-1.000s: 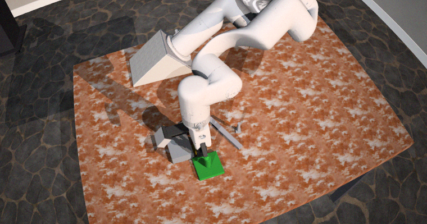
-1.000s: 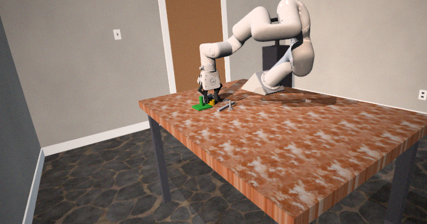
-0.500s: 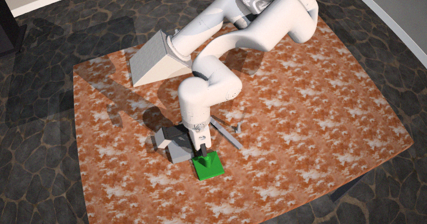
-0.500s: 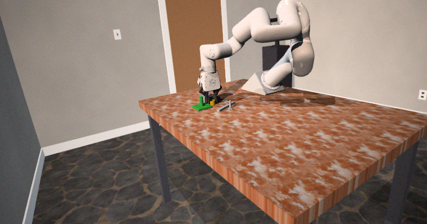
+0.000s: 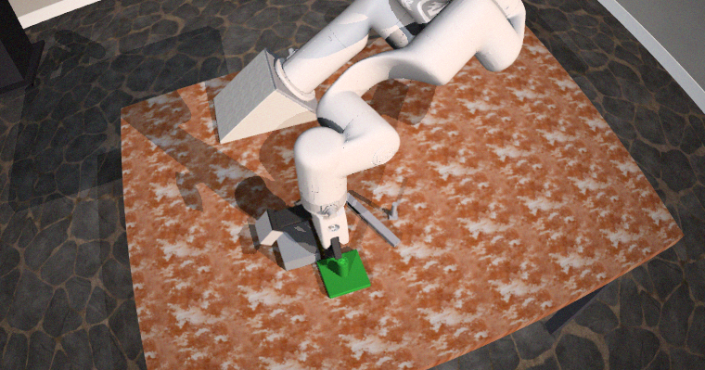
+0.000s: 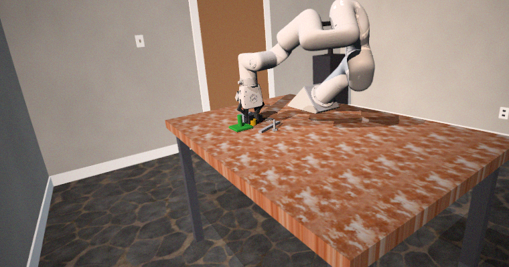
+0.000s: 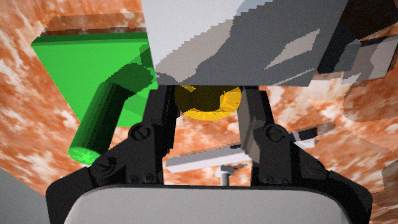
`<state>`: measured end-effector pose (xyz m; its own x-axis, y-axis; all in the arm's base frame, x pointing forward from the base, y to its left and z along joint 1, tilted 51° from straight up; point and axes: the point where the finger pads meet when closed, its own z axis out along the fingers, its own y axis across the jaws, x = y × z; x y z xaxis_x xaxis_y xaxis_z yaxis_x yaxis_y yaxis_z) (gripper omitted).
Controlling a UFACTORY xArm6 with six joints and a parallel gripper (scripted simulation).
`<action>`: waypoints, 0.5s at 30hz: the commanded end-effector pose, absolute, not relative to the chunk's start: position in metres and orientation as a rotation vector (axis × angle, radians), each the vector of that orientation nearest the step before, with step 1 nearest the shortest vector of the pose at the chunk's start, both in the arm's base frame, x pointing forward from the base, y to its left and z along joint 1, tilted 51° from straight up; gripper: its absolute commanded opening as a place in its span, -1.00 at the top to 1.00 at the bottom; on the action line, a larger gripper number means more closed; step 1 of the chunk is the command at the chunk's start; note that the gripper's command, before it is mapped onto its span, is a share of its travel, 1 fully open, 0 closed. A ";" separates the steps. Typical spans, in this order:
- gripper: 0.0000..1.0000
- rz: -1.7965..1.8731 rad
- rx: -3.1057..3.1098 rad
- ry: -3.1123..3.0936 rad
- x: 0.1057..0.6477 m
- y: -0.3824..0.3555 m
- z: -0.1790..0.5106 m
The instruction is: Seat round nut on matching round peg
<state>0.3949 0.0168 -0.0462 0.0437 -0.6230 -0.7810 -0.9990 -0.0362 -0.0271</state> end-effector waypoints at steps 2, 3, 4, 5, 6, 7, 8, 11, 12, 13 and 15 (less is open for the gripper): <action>1.00 0.799 -1.723 1.641 0.396 0.012 -0.043; 1.00 0.799 -1.723 1.640 0.396 0.010 -0.041; 1.00 0.799 -1.723 1.640 0.397 0.007 -0.039; 1.00 0.799 -1.723 1.639 0.397 0.004 -0.036; 1.00 0.799 -1.723 1.639 0.397 0.001 -0.033; 1.00 0.799 -1.723 1.639 0.397 -0.003 -0.030; 1.00 0.799 -1.723 1.639 0.397 -0.007 -0.027; 1.00 0.799 -1.723 1.640 0.397 -0.016 -0.020; 1.00 0.799 -1.723 1.640 0.397 -0.016 -0.020; 1.00 0.799 -1.723 1.640 0.397 -0.016 -0.020; 1.00 0.799 -1.724 1.641 0.396 -0.020 -0.017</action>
<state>0.3963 -0.0136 -0.0223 0.0444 -0.6230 -0.7810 -0.9990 -0.0355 -0.0285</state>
